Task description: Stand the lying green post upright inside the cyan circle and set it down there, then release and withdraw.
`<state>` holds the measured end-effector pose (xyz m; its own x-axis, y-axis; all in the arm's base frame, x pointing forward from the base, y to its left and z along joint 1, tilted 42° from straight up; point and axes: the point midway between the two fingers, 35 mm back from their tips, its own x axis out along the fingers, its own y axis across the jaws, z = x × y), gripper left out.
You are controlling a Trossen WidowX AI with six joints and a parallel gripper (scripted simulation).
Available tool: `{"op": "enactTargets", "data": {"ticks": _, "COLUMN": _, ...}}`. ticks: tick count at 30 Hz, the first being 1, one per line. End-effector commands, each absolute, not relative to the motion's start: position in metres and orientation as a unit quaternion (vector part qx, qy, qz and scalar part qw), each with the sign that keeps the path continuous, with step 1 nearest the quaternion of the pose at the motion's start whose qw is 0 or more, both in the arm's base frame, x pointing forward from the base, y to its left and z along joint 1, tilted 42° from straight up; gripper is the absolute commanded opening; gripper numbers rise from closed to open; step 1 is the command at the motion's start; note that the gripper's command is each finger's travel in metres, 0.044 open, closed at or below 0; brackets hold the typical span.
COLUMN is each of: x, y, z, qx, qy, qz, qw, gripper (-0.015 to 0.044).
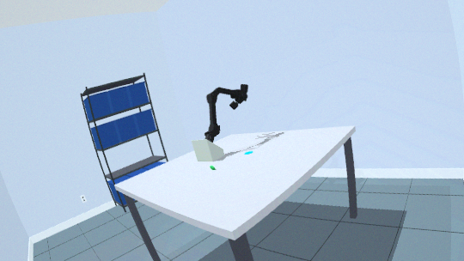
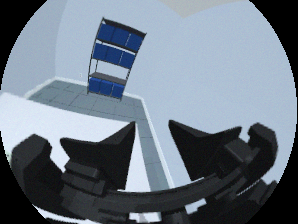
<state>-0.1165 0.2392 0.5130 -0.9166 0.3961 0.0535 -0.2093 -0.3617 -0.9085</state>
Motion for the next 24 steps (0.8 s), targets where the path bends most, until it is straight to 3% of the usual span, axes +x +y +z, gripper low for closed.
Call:
{"op": "enactTargets", "data": {"ticks": 1, "x": -0.09, "y": 0.271, "z": 0.498, "qx": -0.115, "qy": -0.484, "qz": 0.836, "qw": 0.233, "gripper": 0.0233}}
{"op": "enactTargets", "data": {"ticks": 24, "x": 0.101, "y": 0.363, "z": 0.395, "qx": -0.209, "qy": -0.202, "qz": 0.828, "qw": 0.479, "gripper": 0.0233}}
